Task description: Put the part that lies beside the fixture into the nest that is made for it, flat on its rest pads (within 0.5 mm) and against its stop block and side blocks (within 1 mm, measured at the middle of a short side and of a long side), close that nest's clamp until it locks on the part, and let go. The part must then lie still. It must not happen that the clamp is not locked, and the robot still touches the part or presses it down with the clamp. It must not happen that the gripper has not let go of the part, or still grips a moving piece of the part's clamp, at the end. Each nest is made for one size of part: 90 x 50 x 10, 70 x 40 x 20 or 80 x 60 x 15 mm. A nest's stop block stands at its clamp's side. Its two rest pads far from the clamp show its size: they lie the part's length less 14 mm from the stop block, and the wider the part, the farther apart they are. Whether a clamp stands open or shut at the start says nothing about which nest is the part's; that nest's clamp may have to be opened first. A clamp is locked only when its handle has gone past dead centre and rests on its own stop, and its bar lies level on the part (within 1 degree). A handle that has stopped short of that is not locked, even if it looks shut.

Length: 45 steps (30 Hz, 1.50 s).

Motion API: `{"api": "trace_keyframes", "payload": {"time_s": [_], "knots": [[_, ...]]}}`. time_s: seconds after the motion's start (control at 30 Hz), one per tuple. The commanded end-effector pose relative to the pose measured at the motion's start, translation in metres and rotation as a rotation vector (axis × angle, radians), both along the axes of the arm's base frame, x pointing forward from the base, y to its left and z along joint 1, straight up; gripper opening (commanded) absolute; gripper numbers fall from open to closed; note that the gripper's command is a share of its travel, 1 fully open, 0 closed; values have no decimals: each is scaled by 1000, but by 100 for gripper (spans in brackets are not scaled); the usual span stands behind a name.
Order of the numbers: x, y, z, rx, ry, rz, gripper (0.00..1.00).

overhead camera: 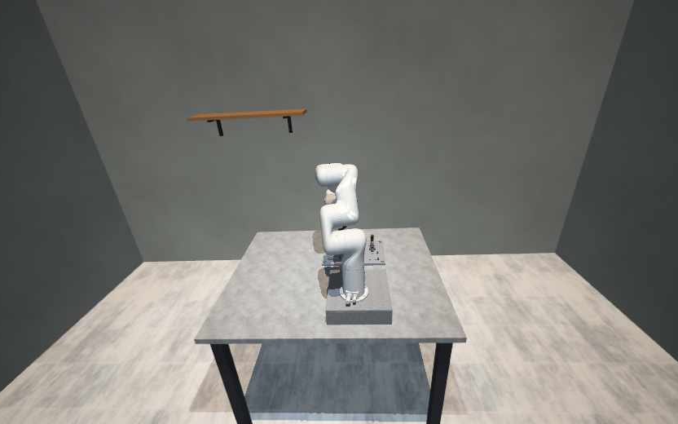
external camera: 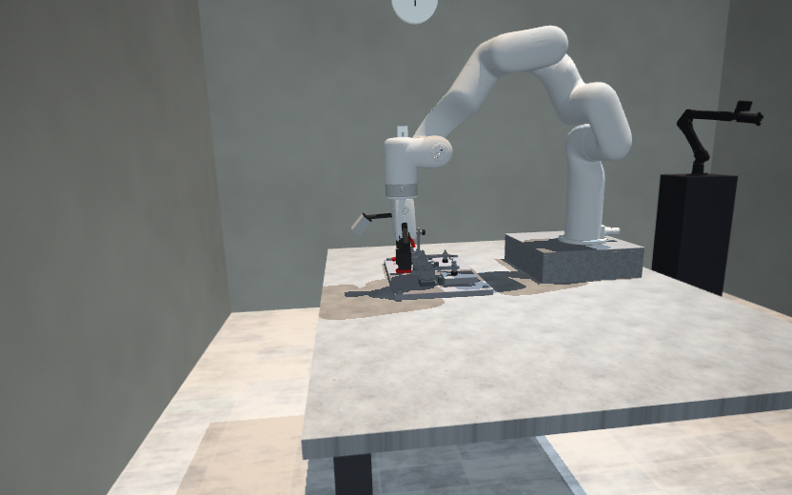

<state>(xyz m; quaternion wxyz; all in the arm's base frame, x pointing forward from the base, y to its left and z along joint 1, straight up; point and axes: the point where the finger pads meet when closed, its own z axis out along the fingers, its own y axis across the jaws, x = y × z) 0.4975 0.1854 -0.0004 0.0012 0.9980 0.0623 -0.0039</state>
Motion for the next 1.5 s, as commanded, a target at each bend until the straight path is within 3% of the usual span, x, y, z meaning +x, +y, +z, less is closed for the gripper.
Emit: {"api": "trace_keyframes", "payload": {"time_s": [0.0,0.2,0.77,0.8,1.47], "knots": [[2,1,18,2,-5,0,47],[2,1,30,2,-5,0,47],[2,1,30,2,-5,0,47],[2,1,30,2,-5,0,0],[2,1,30,2,-5,0,0]]}}
